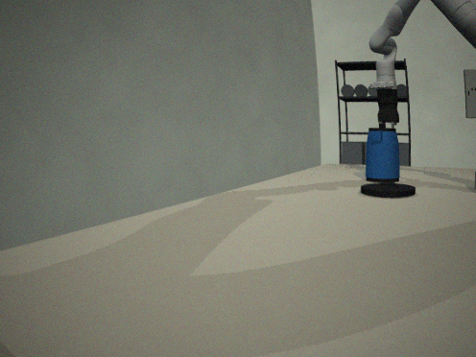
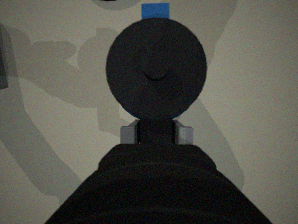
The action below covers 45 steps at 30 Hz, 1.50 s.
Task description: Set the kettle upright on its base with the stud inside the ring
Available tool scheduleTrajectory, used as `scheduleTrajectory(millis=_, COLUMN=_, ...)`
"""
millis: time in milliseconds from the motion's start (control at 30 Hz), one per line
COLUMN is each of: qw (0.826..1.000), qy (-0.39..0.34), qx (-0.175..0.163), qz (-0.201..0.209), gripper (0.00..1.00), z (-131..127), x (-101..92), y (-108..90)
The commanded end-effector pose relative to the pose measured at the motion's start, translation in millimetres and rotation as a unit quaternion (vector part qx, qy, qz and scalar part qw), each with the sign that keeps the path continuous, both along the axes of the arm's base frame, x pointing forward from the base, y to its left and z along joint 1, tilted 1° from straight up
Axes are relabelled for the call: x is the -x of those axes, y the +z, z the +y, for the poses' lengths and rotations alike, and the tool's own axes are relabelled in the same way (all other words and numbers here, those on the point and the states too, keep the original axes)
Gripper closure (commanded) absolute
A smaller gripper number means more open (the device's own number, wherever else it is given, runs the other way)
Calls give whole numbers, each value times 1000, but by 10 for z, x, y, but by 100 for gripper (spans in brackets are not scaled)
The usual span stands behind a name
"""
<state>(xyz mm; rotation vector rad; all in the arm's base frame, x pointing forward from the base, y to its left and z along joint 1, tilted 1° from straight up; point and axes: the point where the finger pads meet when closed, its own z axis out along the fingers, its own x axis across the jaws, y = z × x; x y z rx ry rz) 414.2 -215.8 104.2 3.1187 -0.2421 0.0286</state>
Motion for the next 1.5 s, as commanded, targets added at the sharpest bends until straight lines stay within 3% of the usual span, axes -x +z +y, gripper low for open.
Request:
scheduleTrajectory(millis=0, qw=1000, qy=2, qx=0, qz=-2, gripper=100, z=3, x=-11, y=-9)
scheduleTrajectory(millis=1467, qw=1000, qy=3, qx=-3, qz=0, gripper=100, z=16, x=-3, y=34)
